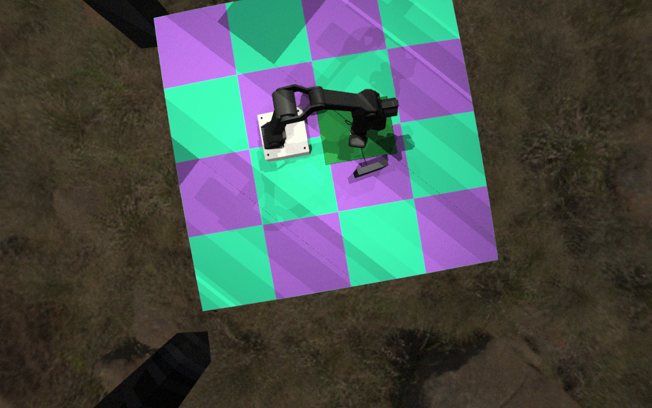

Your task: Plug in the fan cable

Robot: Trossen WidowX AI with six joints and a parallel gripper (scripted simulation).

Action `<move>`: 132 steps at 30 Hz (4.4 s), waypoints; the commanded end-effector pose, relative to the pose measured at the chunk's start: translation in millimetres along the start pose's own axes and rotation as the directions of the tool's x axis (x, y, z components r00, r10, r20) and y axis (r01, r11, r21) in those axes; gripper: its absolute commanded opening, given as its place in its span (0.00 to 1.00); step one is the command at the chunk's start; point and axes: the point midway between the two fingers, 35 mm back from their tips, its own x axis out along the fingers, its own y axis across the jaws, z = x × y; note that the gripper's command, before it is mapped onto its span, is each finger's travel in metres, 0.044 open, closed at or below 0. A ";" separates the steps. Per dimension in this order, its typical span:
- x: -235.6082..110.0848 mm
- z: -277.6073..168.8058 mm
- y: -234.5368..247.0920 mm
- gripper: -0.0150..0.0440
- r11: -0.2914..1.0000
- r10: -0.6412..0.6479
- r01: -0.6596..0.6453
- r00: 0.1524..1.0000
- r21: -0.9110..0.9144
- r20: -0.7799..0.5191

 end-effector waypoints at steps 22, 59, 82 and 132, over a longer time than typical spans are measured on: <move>-0.6 6.9 -10.3 0.25 0.921 -0.007 0.007 1.000 -0.389 0.001; 22.5 4.2 -10.8 0.25 0.927 -0.007 0.007 1.000 -0.376 0.001; 27.7 5.1 -10.7 0.25 0.929 -0.007 0.007 1.000 -0.370 0.001; 31.1 5.7 -9.9 0.69 0.928 -0.005 0.005 1.000 -0.373 0.001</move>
